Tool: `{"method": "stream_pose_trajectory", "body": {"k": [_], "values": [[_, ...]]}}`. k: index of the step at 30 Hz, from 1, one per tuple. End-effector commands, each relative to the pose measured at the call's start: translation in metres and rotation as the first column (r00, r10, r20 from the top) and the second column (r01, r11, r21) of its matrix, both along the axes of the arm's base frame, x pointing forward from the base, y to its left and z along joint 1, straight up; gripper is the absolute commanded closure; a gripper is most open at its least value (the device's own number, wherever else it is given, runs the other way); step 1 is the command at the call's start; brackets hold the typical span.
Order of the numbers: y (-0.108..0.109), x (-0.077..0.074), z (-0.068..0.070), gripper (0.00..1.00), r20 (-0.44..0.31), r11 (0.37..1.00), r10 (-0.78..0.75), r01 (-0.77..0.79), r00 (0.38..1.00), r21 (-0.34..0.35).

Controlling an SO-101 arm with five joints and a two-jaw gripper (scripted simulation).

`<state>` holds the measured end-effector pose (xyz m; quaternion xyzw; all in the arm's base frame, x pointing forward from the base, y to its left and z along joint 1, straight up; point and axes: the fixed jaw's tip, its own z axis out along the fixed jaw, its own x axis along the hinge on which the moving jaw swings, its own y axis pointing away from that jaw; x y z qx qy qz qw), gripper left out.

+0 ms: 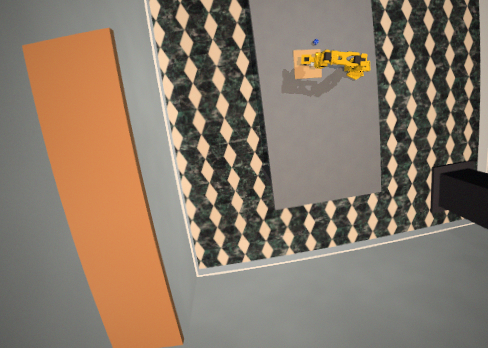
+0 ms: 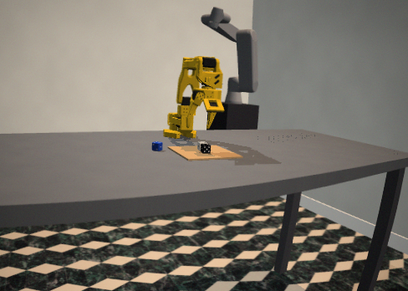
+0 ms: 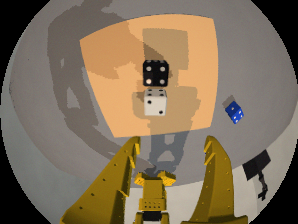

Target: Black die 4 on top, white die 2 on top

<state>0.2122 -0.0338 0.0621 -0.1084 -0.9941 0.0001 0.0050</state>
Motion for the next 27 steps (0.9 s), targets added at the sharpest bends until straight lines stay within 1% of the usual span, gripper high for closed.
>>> {"method": "stream_pose_trajectory", "body": {"k": [1,23,27], "values": [[-0.0028,0.0058,0.0187,0.71,0.071,1.000,0.000,0.001,0.997,-0.013],[-0.0028,0.0057,0.0189,0.71,0.071,1.000,0.000,0.001,0.997,-0.013],[-0.0014,0.0042,0.0213,0.71,0.078,1.000,0.008,-0.007,0.997,-0.015]]}}
